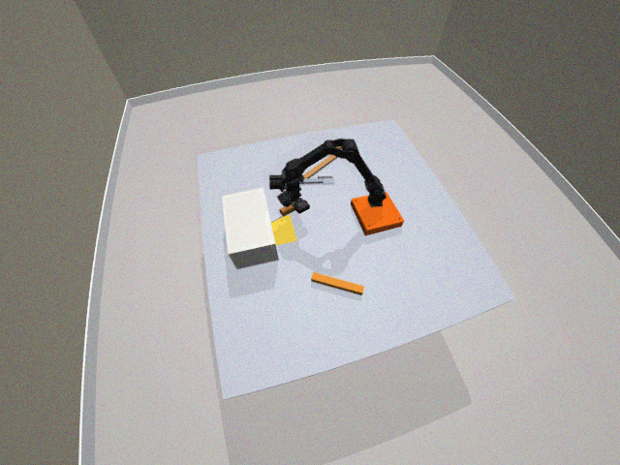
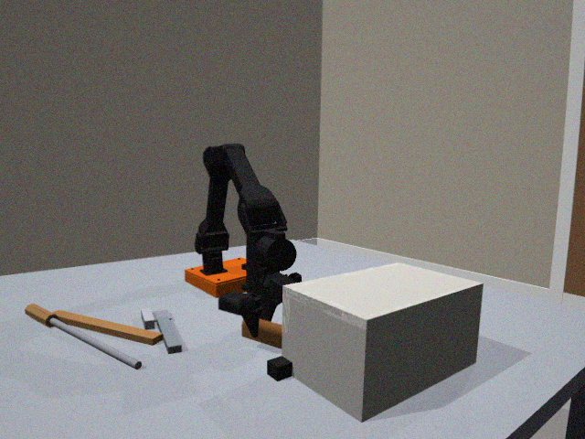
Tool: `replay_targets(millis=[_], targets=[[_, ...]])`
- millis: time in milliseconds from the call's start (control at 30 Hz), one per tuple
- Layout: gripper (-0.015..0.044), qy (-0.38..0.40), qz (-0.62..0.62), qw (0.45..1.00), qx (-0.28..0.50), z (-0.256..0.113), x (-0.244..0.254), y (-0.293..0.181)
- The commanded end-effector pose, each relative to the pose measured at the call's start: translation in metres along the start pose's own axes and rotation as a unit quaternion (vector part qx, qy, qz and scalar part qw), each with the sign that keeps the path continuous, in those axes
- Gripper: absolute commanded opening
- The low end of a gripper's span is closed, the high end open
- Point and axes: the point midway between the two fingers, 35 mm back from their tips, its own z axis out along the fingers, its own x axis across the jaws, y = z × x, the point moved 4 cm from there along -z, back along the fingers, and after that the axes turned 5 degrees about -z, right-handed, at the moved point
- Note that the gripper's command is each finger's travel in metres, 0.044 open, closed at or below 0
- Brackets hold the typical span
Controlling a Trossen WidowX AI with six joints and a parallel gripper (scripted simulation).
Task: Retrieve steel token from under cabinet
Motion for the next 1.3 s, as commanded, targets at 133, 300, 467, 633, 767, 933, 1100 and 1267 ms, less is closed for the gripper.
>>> replay_targets(millis=[133, 300, 467, 633, 767, 933, 1100, 1267], targets=[[0.0, 0.005, -0.004, 1.0, 0.0, 0.001, 0.013, 0.001], [0.0, 0.005, -0.004, 1.0, 0.0, 0.001, 0.018, 0.001], [0.0, 0.005, -0.004, 1.0, 0.0, 0.001, 0.023, 0.002], [0.0, 0.005, -0.004, 1.0, 0.0, 0.001, 0.028, 0.002], [0.0, 0.006, -0.004, 1.0, 0.0, 0.001, 0.032, 0.002], [0.0, 0.006, -0.004, 1.0, 0.0, 0.001, 0.038, 0.003], [0.0, 0.006, -0.004, 1.0, 0.0, 0.001, 0.04, 0.003], [0.0, 0.006, -0.004, 1.0, 0.0, 0.001, 0.04, 0.003]])
